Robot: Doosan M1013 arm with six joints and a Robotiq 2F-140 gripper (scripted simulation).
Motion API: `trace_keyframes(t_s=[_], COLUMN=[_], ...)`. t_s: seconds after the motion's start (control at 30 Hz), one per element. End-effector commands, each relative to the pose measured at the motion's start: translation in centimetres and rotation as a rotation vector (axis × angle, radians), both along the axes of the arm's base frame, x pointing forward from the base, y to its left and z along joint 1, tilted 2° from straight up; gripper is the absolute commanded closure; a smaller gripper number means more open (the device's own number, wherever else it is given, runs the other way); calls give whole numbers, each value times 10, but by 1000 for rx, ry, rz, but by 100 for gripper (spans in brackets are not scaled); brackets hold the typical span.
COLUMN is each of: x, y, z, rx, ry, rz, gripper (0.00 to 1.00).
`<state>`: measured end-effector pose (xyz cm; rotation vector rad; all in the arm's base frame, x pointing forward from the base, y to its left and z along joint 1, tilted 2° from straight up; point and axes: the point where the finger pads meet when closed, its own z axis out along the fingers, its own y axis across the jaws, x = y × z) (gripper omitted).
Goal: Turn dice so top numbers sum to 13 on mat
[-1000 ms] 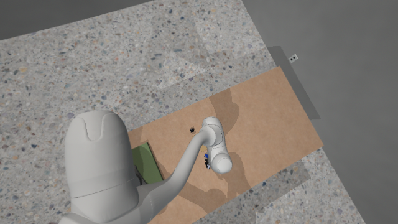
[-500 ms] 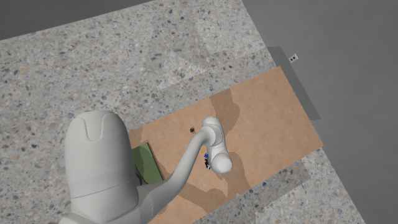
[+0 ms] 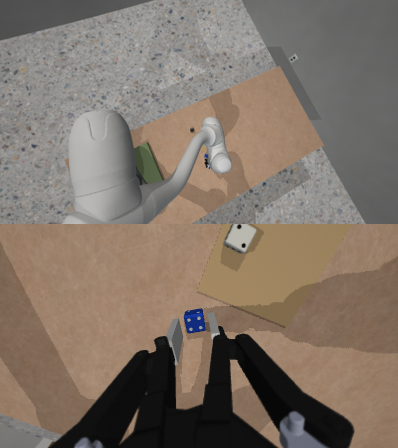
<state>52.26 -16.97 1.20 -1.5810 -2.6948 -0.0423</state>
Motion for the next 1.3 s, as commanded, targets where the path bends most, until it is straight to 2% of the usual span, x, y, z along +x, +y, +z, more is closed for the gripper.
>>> trace_keyframes(t_s=[0.0, 0.43, 1.27], x=[0, 0, 0], y=[0, 1, 1], z=[-6, -20, -21], rx=[0, 0, 0], ry=[0, 0, 0], rz=[0, 0, 0], gripper=[75, 75, 75])
